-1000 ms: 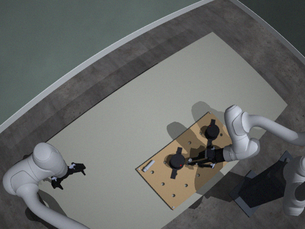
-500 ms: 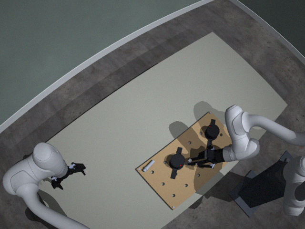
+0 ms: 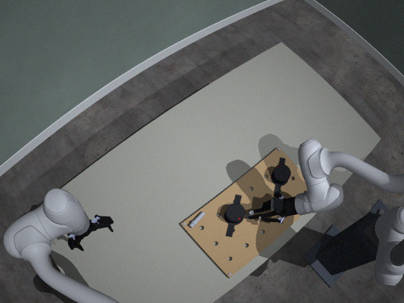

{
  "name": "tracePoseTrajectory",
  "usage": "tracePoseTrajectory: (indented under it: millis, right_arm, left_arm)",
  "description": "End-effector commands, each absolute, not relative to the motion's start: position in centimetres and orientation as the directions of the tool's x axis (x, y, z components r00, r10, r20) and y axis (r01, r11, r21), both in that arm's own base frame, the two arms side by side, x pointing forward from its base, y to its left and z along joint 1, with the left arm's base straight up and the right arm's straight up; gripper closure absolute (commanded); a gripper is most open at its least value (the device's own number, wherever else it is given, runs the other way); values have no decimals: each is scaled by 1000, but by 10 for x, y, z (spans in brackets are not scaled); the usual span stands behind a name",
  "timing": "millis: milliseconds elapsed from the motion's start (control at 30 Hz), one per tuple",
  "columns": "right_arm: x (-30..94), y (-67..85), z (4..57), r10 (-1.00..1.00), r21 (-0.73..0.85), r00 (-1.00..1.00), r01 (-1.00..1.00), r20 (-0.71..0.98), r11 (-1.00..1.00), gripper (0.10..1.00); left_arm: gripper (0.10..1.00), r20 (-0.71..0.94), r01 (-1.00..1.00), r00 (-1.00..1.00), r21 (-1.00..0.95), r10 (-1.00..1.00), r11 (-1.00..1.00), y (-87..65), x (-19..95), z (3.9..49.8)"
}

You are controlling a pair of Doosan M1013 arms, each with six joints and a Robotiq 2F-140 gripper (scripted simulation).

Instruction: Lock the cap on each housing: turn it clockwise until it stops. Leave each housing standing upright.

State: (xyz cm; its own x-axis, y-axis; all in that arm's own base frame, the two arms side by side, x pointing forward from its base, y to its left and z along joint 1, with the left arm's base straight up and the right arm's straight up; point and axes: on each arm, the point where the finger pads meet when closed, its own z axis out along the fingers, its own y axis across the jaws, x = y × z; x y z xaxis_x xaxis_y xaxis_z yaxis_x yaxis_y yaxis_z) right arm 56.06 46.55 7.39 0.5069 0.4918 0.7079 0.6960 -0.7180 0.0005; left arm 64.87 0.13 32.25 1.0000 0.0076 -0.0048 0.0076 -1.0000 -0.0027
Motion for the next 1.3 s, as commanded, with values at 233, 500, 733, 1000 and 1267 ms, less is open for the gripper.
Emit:
tracePoseTrajectory:
  millis: [233,500,733,1000,1267]
  right_arm:
    - [561,466,72,491,1,506,696,709,-718,999]
    - [561,466,73,491,1,506,696,709,-718,770]
    - [561,466,73,491,1,506,696,709,-718,770]
    - [556,461,79,492,1,506,696,709,-718,770]
    - [556,461,79,492,1,506,696,709,-718,770]
  left_arm:
    - [98,-4,8,1000,-3,8,-1000,1,649,323]
    - [98,-4,8,1000,-3,8,-1000,1,649,323]
    - [98,-4,8,1000,-3,8,-1000,1,649,323]
    - [98,-4,8,1000,-3,8,-1000,1,649,323]
    - [98,-4,8,1000,-3,8,-1000,1,649,323]
